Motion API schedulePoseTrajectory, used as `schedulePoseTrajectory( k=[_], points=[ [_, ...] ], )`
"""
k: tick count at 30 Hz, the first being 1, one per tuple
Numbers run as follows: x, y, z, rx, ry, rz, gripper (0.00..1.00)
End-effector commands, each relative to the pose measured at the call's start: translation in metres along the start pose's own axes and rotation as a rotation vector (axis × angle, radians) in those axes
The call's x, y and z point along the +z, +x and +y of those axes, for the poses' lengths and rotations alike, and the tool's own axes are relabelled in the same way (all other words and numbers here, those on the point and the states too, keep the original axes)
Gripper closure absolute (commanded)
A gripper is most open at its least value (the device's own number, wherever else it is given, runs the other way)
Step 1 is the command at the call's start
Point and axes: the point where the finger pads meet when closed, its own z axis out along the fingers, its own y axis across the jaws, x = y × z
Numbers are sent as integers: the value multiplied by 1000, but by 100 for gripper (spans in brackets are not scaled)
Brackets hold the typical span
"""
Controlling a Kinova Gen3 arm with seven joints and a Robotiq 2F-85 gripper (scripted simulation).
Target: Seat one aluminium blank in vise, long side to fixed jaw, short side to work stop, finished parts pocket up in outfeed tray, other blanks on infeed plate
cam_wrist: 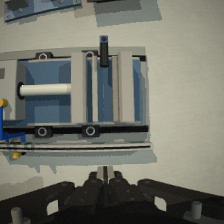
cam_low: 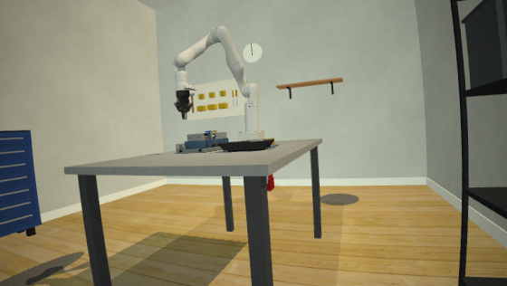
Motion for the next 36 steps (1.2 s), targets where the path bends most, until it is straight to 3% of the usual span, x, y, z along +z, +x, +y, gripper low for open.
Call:
schedulePoseTrajectory(
  k=[1, 5, 16, 18, 20, 31, 36],
  points=[
    [-1, 0, 1, -1, -2, 0, 100],
    [-1, 14, 2, -6, -1, -1, 100],
    [0, 125, -2, -48, 1, -4, 100],
    [0, 125, -2, -48, 1, -4, 100],
    [0, 157, -8, -62, 1, -5, 100],
    [0, 260, -45, -110, 0, -4, 100],
    [0, 290, -62, -126, 0, -3, 100]
  ],
)
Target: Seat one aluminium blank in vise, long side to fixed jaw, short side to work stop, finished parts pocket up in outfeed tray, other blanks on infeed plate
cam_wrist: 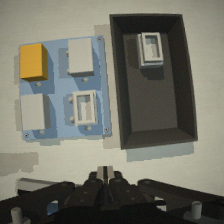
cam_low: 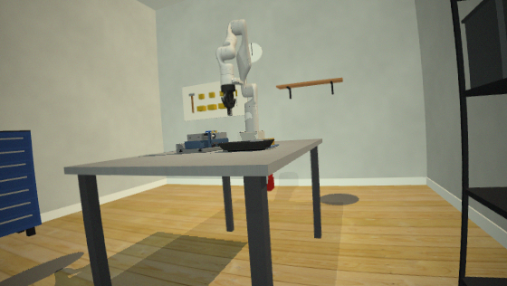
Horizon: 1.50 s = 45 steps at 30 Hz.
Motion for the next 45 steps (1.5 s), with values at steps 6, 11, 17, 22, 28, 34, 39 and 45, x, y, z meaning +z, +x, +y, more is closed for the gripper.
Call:
schedulePoseTrajectory(
  k=[6, 11, 17, 22, 28, 34, 39, 45],
  points=[
    [-4, 65, -30, -58, -8, 3, 100],
    [-5, 70, -33, -61, -9, 4, 100],
    [-5, 70, -33, -61, -9, 4, 33],
    [-5, 70, -33, -61, -9, 4, 33],
    [-5, 70, -33, -61, -9, 4, 33],
    [-5, 70, -33, -61, -9, 4, 33],
    [-5, 70, -33, -61, -9, 4, 33],
    [-5, 70, -33, -61, -9, 4, 33]
  ],
)
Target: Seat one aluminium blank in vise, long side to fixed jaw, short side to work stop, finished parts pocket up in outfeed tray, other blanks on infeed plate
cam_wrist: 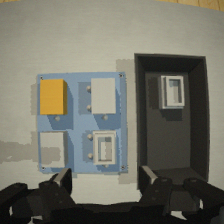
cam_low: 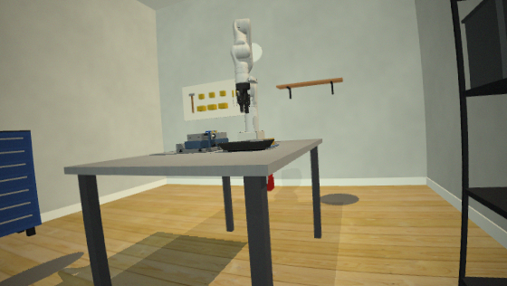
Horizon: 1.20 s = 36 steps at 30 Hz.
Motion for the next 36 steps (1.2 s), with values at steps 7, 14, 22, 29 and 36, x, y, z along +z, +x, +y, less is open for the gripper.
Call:
schedulePoseTrajectory(
  k=[7, 14, 22, 29, 36],
  points=[
    [0, 0, 0, 0, -2, 0, 33],
    [7, 0, 0, 0, -2, 0, 33],
    [20, 0, 1, 0, -2, 0, 33],
    [44, 0, 1, 0, -2, 0, 33],
    [72, 0, 1, 0, -2, 0, 33]
  ],
)
